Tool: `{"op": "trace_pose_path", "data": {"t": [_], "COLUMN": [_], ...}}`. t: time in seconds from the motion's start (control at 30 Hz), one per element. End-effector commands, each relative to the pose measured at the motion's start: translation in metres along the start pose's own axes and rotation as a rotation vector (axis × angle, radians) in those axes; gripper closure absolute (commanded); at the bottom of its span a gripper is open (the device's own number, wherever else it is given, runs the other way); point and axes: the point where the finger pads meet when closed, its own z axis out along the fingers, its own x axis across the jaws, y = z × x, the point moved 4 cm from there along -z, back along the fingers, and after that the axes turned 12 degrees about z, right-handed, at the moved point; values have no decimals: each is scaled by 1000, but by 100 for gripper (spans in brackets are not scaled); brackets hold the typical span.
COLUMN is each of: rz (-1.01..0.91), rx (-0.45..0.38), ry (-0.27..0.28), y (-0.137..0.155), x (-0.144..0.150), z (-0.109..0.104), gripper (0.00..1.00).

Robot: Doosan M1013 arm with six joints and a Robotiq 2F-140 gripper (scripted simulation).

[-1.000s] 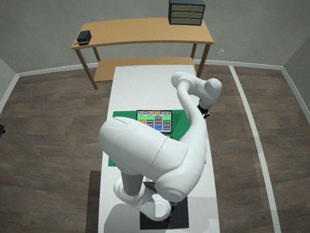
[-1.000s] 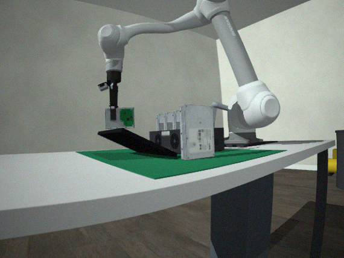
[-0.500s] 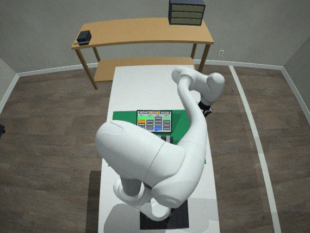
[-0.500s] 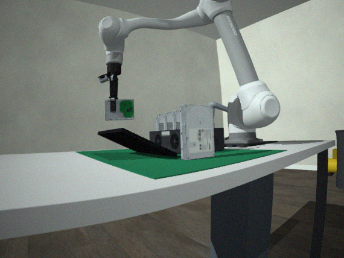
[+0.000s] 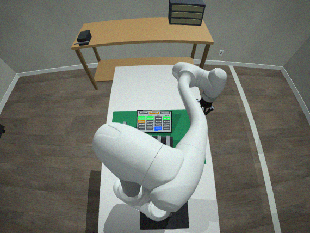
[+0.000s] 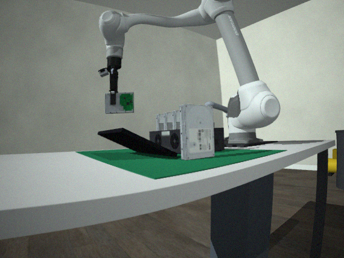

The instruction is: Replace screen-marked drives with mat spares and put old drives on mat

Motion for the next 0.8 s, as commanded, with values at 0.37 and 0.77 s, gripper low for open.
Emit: {"op": "trace_pose_path", "data": {"t": [0.37, 0.77], "rz": [0, 0], "rx": [1, 1], "ry": [-1, -1], "y": [0, 0], "x": [0, 0], "z": [-18, -24], "gripper": [90, 90]}}
